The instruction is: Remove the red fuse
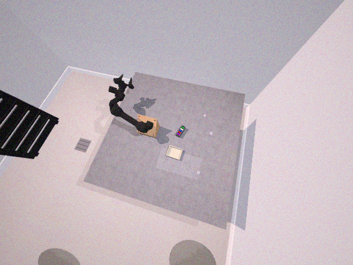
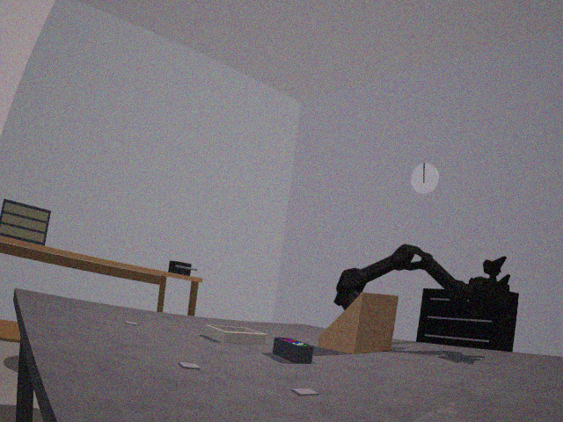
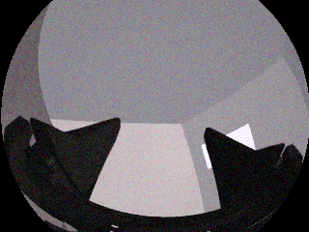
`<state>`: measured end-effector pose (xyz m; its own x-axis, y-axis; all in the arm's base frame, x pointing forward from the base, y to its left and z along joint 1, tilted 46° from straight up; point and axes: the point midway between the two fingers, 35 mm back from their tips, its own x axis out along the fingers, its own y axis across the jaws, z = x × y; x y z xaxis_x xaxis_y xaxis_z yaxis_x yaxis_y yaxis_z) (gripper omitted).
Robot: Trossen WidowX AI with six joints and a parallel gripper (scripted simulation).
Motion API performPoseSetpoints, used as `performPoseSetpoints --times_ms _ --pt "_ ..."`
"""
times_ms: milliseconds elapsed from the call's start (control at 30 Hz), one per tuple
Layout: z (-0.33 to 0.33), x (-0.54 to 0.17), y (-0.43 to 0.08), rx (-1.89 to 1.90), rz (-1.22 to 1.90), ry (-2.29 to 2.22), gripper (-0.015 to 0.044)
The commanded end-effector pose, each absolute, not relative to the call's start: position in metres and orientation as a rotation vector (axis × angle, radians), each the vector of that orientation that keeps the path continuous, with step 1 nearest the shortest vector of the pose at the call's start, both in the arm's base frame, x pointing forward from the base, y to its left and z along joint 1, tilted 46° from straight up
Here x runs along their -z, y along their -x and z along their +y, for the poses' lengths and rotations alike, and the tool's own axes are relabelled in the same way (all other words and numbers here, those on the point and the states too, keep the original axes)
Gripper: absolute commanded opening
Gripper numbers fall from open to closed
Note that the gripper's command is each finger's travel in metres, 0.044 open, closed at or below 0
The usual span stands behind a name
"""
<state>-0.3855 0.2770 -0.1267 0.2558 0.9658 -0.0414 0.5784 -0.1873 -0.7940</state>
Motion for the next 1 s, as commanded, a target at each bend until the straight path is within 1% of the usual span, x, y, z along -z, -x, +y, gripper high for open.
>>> performPoseSetpoints --times_ms 0,67,100,300,367,400,567,700,833,967 --pt "0.278 0.127 0.386 -0.754 -1.398 1.856 0.0374" --pt "0.29 0.127 0.385 -0.834 -1.341 1.805 0.0321" --pt "0.305 0.126 0.376 -0.848 -1.292 1.804 0.0295" --pt "0.385 0.115 0.294 -0.852 -0.98 1.831 0.0137" --pt "0.405 0.123 0.266 -0.898 -0.877 1.811 0.0085" --pt "0.415 0.121 0.249 -0.892 -0.821 1.81 0.0072" --pt "0.449 0.112 0.159 -0.845 -0.537 1.787 0.0072" --pt "0.46 0.106 0.083 -0.785 -0.304 1.745 0.0072" --pt "0.455 0.099 0.005 -0.702 -0.07 1.679 0.0072" --pt "0.435 0.092 -0.069 -0.597 0.157 1.591 0.0072"
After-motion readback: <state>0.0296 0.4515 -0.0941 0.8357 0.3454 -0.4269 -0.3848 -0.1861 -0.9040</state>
